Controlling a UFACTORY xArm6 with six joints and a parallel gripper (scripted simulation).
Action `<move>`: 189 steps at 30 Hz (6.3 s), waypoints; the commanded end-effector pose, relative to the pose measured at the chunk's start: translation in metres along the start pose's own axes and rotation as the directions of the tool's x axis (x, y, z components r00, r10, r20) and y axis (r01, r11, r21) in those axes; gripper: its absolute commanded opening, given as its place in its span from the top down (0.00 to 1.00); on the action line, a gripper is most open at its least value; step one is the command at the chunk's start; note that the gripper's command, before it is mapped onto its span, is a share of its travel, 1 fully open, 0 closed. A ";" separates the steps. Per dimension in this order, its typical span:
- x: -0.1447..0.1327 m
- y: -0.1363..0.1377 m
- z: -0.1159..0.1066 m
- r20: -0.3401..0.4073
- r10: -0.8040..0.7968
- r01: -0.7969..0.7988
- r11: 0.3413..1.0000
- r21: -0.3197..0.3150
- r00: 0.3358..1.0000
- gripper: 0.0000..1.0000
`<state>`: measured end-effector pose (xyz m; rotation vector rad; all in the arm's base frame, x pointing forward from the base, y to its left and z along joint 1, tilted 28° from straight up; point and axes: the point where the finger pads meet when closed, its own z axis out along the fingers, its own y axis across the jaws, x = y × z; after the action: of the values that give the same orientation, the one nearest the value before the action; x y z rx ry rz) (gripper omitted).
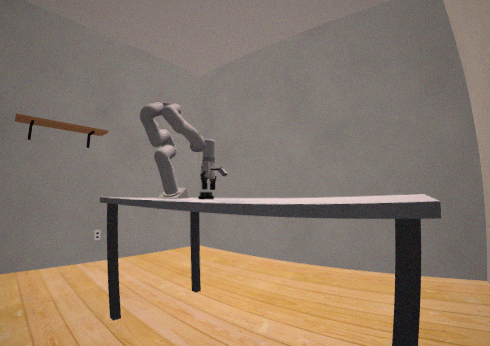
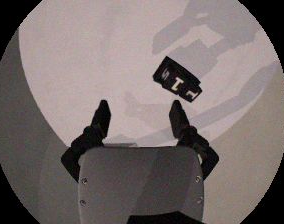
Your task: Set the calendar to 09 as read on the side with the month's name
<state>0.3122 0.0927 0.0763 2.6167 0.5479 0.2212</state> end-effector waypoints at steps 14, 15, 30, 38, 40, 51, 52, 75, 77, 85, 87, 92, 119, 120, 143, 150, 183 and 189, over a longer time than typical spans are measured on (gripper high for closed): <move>0.016 0.036 -0.001 -0.003 -0.231 0.231 0.973 0.003 0.973 0.00; 0.020 0.044 -0.001 -0.003 -0.231 0.231 0.973 0.003 0.973 0.00; 0.034 0.080 -0.001 -0.003 -0.356 0.356 0.934 0.002 0.934 0.00; 0.038 0.089 -0.001 -0.003 -0.475 0.475 0.880 0.002 0.880 0.00; 0.044 0.104 -0.001 -0.003 -0.475 0.475 0.880 0.002 0.880 0.00; 0.049 0.115 -0.001 -0.004 -0.586 0.586 0.810 0.001 0.810 0.00; 0.052 0.124 -0.001 -0.004 -0.586 0.586 0.810 0.001 0.810 0.00; 0.067 0.161 0.006 -0.004 -0.687 0.687 0.727 0.001 0.727 0.00; 0.067 0.161 0.010 -0.004 -0.687 0.687 0.727 0.001 0.727 0.00; 0.067 0.161 0.028 -0.004 -0.687 0.687 0.727 0.001 0.727 0.00; 0.067 0.161 0.032 -0.004 -0.687 0.687 0.727 0.001 0.727 0.00; 0.067 0.161 0.036 -0.004 -0.687 0.687 0.727 0.001 0.727 0.00; 0.067 0.161 0.036 -0.004 -0.687 0.687 0.727 0.001 0.727 0.00; 0.067 0.161 0.036 -0.004 -0.687 0.687 0.727 0.001 0.727 0.00; 0.067 0.161 0.036 -0.004 -0.687 0.687 0.727 0.001 0.727 0.00; 0.067 0.161 0.036 -0.004 -0.687 0.687 0.727 0.001 0.727 0.00; 0.067 0.161 0.035 -0.004 -0.687 0.687 0.727 0.001 0.727 0.00; 0.067 0.161 0.020 -0.004 -0.687 0.687 0.727 0.001 0.727 0.00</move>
<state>0.4341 -0.0230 0.1272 2.2167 1.4685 -0.0281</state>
